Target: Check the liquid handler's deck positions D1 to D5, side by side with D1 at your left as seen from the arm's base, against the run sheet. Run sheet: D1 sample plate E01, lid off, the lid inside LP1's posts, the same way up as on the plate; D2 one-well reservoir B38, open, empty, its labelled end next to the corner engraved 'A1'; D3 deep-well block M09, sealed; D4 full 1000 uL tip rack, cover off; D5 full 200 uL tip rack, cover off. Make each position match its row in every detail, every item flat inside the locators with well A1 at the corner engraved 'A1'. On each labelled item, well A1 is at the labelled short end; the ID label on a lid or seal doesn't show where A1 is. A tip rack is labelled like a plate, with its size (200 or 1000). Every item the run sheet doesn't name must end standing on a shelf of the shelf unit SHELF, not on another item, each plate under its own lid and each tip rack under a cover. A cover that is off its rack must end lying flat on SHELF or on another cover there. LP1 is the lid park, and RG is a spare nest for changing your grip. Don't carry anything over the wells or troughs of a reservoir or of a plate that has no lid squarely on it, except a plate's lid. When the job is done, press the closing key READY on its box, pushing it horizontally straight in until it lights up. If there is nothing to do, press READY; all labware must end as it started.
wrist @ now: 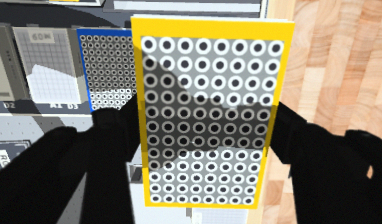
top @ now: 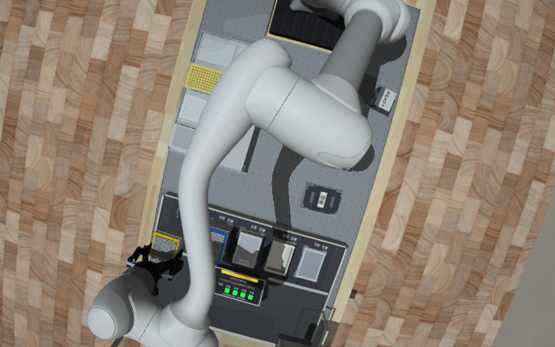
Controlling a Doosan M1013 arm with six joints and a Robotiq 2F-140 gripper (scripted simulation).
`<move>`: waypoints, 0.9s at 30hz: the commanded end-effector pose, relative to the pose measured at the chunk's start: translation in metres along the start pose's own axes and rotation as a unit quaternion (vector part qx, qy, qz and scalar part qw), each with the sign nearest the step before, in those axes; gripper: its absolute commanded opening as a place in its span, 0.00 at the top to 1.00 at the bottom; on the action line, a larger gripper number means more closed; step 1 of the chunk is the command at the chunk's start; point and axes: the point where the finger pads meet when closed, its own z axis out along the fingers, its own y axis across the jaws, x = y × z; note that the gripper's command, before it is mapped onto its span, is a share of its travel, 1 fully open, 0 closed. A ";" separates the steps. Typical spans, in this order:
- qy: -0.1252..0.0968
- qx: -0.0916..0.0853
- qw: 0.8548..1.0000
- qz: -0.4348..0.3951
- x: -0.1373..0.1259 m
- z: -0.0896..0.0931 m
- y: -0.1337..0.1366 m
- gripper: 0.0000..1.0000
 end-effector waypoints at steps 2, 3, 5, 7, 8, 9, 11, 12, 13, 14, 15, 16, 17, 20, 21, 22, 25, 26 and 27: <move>0.001 0.001 1.000 0.001 0.001 -0.002 -0.002 0.90; 0.001 0.001 1.000 0.001 0.001 -0.002 -0.002 0.90; 0.001 0.001 1.000 0.001 0.001 -0.002 -0.002 0.90; 0.001 0.001 1.000 0.001 0.001 -0.002 -0.002 0.90; 0.001 0.001 1.000 0.001 0.001 -0.002 -0.002 0.90; 0.001 0.001 1.000 0.001 0.001 -0.002 -0.002 0.90; 0.001 0.001 1.000 0.001 0.001 -0.002 -0.002 0.90; 0.001 0.001 1.000 0.001 0.001 -0.002 -0.002 0.90; 0.001 0.001 1.000 0.001 0.001 -0.002 -0.002 0.90; 0.001 0.001 1.000 0.001 0.001 -0.002 -0.002 0.90; 0.001 0.001 1.000 0.001 0.001 -0.002 -0.002 0.90; 0.001 0.001 1.000 0.001 0.001 -0.002 -0.002 0.90; 0.001 0.001 1.000 0.001 0.001 -0.002 -0.002 0.90; 0.001 0.002 1.000 0.003 0.001 0.004 -0.004 0.90; 0.001 0.002 1.000 0.003 0.001 0.005 -0.004 0.90; 0.001 0.002 1.000 0.003 0.001 0.007 -0.004 0.90; 0.002 0.002 1.000 0.002 0.001 0.008 -0.004 0.90; 0.002 0.002 1.000 0.002 0.001 0.010 -0.004 0.90; 0.002 0.002 1.000 0.002 0.001 0.011 -0.004 0.90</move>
